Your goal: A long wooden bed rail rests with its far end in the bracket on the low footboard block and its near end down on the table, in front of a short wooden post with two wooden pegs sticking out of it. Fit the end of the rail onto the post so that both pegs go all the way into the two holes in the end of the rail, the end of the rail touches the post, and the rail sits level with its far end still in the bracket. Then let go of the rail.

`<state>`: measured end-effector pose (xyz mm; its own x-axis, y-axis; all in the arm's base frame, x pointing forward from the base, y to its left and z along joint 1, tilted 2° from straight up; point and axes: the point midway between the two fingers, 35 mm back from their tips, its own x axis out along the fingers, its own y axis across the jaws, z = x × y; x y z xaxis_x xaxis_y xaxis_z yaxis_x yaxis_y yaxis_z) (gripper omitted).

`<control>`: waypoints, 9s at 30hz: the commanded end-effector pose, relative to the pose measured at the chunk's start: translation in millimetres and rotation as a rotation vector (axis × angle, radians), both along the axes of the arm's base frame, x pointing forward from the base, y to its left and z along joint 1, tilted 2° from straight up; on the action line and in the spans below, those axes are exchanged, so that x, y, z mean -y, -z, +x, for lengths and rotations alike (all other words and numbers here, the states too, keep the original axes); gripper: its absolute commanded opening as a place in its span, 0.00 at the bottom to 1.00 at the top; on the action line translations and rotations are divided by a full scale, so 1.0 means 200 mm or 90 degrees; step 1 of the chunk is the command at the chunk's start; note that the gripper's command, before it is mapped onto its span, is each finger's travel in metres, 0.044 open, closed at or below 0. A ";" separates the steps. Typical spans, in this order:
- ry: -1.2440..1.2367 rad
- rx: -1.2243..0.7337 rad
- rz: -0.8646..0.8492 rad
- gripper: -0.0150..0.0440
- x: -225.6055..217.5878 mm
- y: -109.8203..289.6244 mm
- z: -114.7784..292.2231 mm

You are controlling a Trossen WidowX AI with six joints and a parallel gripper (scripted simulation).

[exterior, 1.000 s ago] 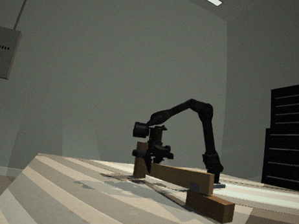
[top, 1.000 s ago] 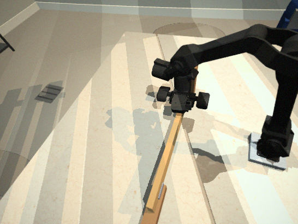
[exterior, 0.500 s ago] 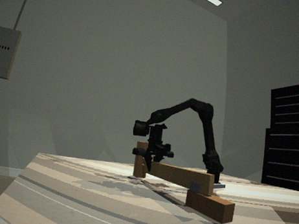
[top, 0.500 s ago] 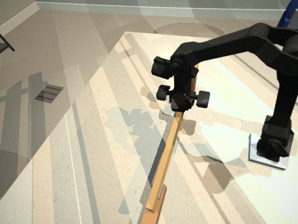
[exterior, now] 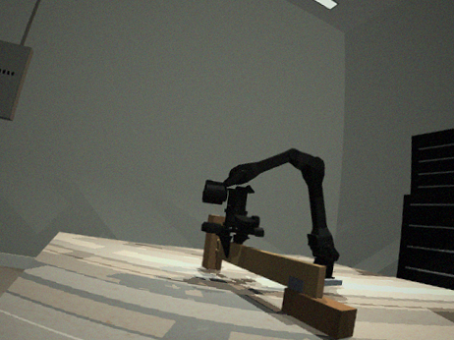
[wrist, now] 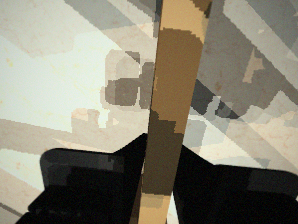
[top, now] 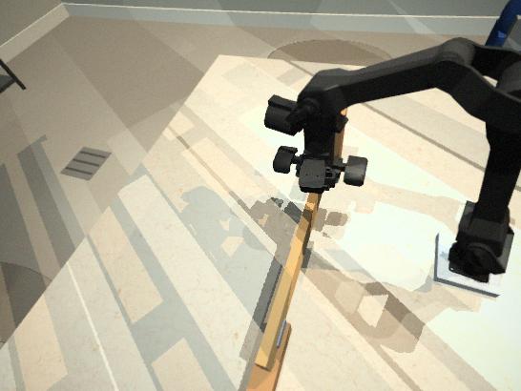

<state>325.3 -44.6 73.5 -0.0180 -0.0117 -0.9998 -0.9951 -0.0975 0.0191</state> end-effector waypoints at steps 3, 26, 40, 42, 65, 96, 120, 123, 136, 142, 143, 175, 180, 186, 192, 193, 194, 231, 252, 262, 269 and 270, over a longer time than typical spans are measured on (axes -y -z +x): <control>0.001 0.010 0.004 0.25 0.00 -0.04 0.02; 0.001 0.010 0.004 0.25 0.00 -0.03 0.01; 0.001 0.010 0.004 0.25 0.00 -0.04 0.00; 0.001 0.010 0.004 0.25 0.00 -0.04 0.00; 0.001 0.010 0.004 0.25 0.00 -0.03 0.00; 0.001 0.010 0.004 0.25 0.00 -0.03 0.00; 0.001 0.010 0.004 0.25 0.00 -0.04 0.00; 0.001 0.010 0.004 0.25 0.01 -0.04 0.00; 0.001 0.010 0.004 0.25 0.03 -0.03 0.00; 0.001 0.010 0.004 0.25 0.04 -0.03 0.00; 0.001 0.010 0.004 0.25 0.04 -0.03 0.00; 0.001 0.010 0.003 0.25 0.09 -0.05 0.02; 0.001 0.010 0.003 0.25 0.09 -0.05 0.02; 0.001 0.010 0.003 0.25 0.10 -0.04 0.02; 0.001 0.010 0.003 0.25 0.11 -0.04 0.02; 0.001 0.010 0.003 0.25 0.11 -0.04 0.02; 0.001 0.010 0.003 0.25 0.11 -0.04 0.02; 0.001 0.010 0.002 0.25 0.17 -0.04 0.03; 0.001 0.010 0.002 0.25 0.21 -0.04 0.03; 0.001 0.010 0.002 0.25 0.22 -0.05 0.03; 0.001 0.010 0.001 0.25 0.23 -0.05 0.03; 0.001 0.010 0.001 0.25 0.23 -0.05 0.03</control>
<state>329.1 -87.9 80.4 -0.0120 -0.0054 -0.9999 -0.9956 -0.0933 0.0125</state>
